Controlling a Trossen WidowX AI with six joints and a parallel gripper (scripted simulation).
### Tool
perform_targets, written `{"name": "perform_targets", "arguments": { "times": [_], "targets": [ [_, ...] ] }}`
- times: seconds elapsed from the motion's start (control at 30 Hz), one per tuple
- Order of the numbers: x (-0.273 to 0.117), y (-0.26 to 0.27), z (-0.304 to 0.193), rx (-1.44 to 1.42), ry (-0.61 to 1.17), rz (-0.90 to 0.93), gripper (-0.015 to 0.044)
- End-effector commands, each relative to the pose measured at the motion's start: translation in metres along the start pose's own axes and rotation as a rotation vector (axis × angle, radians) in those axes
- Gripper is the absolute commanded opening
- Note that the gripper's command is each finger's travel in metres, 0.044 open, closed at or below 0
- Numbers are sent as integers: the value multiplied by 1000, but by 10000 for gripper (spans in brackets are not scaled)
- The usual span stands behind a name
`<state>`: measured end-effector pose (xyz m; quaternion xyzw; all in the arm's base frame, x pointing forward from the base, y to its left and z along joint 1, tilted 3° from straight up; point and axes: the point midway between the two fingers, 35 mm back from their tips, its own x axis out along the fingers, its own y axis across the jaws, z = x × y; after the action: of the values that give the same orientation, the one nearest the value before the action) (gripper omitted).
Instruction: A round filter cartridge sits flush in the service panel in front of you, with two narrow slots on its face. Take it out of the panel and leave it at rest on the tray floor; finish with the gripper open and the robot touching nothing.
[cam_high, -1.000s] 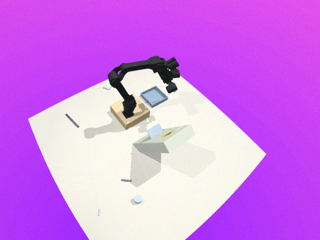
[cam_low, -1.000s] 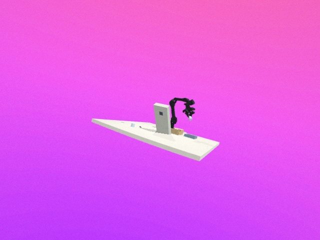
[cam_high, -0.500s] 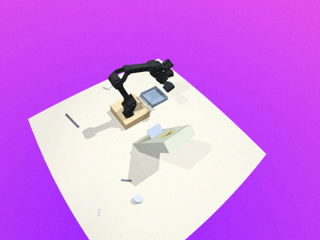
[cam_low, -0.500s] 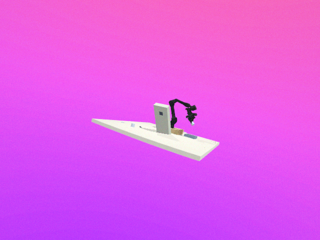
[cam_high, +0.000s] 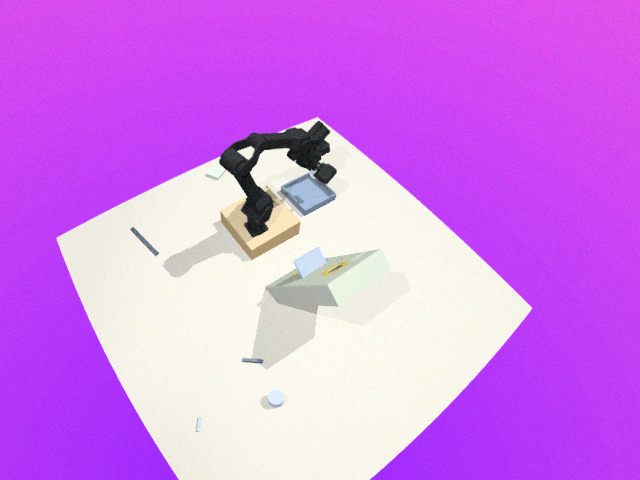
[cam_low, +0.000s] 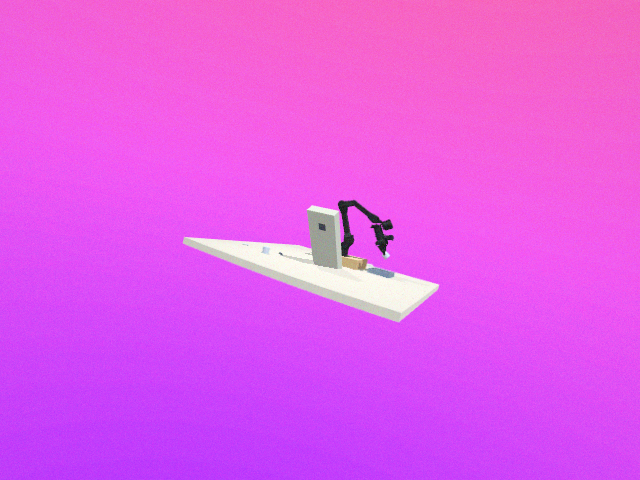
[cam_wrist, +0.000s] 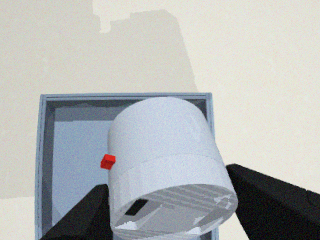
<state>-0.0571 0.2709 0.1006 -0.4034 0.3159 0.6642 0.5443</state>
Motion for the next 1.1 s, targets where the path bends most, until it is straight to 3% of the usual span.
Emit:
{"name": "perform_targets", "arguments": {
  "times": [0.0,0.23,0.67,0.87,1.07],
  "targets": [
    [13,21,-12,-61,-3,41,0],
    [19,25,-15,-71,-4,46,0],
    [75,25,-47,-71,-3,46,0],
    [80,25,-52,-71,-3,46,0],
    [77,24,-51,-72,7,41,157]
  ]
}}
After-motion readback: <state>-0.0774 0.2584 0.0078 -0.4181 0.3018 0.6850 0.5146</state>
